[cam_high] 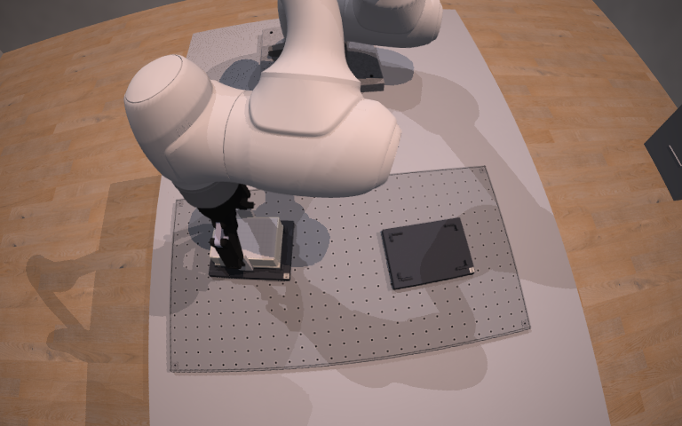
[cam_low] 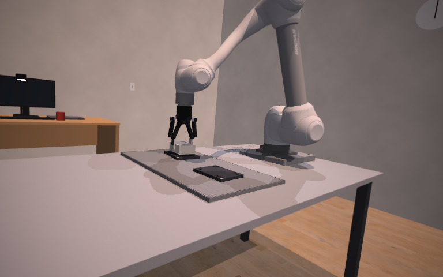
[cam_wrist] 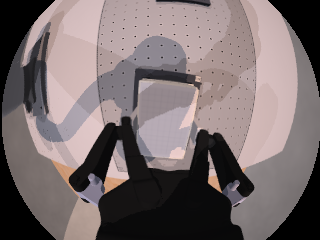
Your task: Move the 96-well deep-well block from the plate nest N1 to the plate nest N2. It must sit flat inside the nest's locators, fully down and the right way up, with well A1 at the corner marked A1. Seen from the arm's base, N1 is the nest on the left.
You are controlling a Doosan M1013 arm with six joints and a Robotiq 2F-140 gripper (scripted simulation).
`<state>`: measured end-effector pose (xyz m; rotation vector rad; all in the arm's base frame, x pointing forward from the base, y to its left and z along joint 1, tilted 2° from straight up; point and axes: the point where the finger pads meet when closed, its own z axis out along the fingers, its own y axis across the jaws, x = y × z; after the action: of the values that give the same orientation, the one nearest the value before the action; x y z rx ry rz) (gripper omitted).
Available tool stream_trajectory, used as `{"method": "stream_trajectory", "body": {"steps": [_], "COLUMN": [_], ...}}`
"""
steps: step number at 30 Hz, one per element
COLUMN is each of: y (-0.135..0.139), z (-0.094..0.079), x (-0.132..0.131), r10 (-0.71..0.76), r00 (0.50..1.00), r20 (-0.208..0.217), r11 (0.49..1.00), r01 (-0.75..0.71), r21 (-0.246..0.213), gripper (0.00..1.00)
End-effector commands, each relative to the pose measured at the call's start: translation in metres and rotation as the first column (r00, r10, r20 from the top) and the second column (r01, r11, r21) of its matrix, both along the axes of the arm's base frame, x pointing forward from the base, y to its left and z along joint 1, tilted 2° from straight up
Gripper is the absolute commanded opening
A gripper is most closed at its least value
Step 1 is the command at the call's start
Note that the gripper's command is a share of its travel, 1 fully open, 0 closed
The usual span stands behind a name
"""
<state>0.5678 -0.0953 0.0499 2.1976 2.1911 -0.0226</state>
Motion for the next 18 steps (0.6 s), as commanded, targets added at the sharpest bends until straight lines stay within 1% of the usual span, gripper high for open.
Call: {"method": "stream_trajectory", "body": {"steps": [1, 18], "y": [0.0, -0.0001], "z": [-0.0003, -0.0028], "x": [0.0, 0.0001], "r10": [0.0, 0.0], "r00": [1.0, 1.0], "r20": [0.0, 0.0], "r11": [1.0, 1.0], "r01": [0.0, 0.0], "r21": [0.0, 0.0], "gripper": [0.0, 0.0]}}
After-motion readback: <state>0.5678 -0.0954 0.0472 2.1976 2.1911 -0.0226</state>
